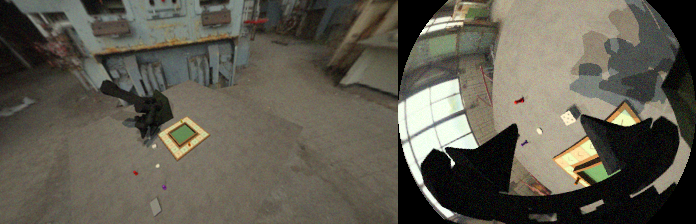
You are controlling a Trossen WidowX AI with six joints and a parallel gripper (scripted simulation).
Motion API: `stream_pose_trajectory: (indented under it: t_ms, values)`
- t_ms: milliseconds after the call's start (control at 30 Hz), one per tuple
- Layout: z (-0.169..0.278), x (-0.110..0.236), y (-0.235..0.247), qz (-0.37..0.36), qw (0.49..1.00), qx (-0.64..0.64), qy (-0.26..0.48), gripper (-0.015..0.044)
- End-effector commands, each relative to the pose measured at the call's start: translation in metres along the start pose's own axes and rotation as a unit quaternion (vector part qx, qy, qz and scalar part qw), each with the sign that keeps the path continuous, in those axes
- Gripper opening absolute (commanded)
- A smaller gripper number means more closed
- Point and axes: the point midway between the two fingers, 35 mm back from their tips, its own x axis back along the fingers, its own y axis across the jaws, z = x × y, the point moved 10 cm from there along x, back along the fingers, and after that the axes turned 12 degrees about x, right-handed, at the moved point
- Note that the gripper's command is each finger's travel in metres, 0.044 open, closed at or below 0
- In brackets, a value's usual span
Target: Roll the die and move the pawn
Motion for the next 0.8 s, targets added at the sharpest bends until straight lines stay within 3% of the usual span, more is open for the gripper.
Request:
stream_pose_trajectory:
  t_ms: [0, 133, 233, 400, 500, 567, 767]
  values:
    - [0.001, -0.001, 0.001, 0.002, 1.000, 0.012, 0.002, 0.0374]
    - [0.011, -0.016, 0.021, 0.033, 0.966, 0.252, 0.044, 0.0275]
    - [0.016, -0.031, 0.037, 0.057, 0.885, 0.451, 0.098, 0.0275]
    - [0.017, -0.055, 0.056, 0.073, 0.664, 0.712, 0.219, 0.0275]
    - [0.012, -0.067, 0.066, 0.061, 0.496, 0.812, 0.303, 0.0275]
    - [0.009, -0.072, 0.070, 0.050, 0.420, 0.840, 0.340, 0.0275]
    - [0.008, -0.072, 0.069, 0.048, 0.411, 0.843, 0.345, 0.0275]
